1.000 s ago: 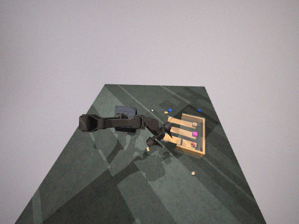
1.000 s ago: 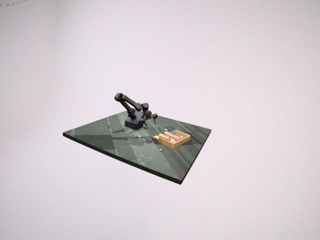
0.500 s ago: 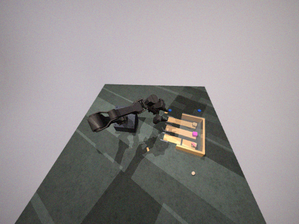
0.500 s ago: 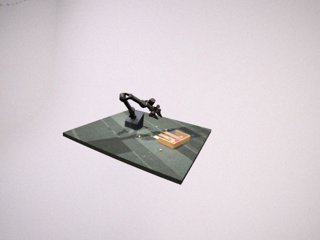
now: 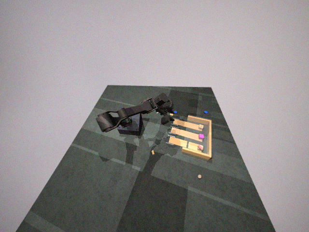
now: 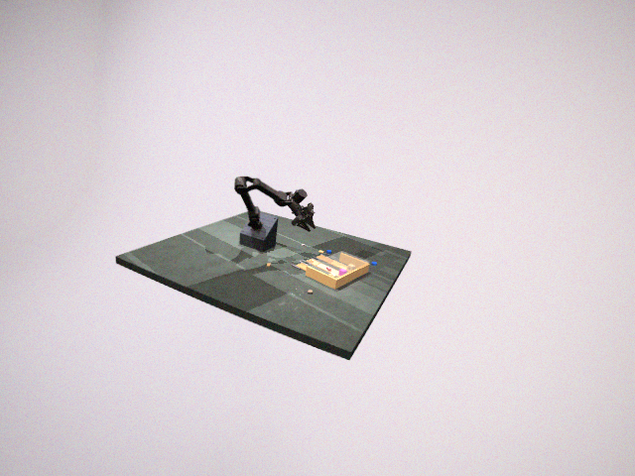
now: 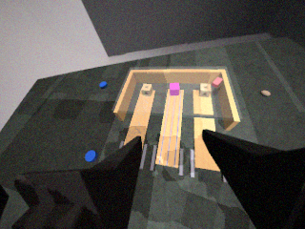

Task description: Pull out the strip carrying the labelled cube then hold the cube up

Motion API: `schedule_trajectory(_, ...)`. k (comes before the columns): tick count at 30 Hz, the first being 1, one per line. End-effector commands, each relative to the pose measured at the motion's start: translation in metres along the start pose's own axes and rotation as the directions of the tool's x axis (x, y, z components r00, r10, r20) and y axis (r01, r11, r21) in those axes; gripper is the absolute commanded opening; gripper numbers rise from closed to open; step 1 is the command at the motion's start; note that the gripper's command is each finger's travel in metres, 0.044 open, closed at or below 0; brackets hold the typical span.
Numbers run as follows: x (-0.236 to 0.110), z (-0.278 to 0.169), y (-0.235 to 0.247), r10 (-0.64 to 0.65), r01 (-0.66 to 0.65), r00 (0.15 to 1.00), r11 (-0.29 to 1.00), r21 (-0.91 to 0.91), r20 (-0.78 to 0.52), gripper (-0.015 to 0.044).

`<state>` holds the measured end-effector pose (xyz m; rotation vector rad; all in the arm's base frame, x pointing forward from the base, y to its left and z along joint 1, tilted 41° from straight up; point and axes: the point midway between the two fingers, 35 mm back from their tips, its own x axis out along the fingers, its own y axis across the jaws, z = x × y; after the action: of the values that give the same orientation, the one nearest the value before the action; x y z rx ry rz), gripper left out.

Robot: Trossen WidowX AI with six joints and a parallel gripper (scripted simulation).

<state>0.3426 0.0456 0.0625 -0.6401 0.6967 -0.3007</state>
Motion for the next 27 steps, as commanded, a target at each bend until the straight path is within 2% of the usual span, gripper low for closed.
schedule_trajectory(1,0.023,0.012,0.017,0.028,-0.023,0.993,0.999,0.041,-0.111,0.019)
schedule_trajectory(8,0.063,0.013,0.05,0.054,-0.019,0.94,0.994,0.106,-0.337,0.0006)
schedule_trajectory(14,0.091,0.0,0.073,0.045,0.04,0.848,0.988,0.15,-0.527,0.0)
schedule_trajectory(21,0.114,-0.029,0.093,-0.002,0.168,0.689,0.973,0.158,-0.725,0.0)
schedule_trajectory(23,0.117,-0.035,0.095,-0.014,0.195,0.655,0.969,0.152,-0.756,0.0)
schedule_trajectory(27,0.119,-0.034,0.094,-0.015,0.199,0.651,0.968,0.151,-0.759,0.0)
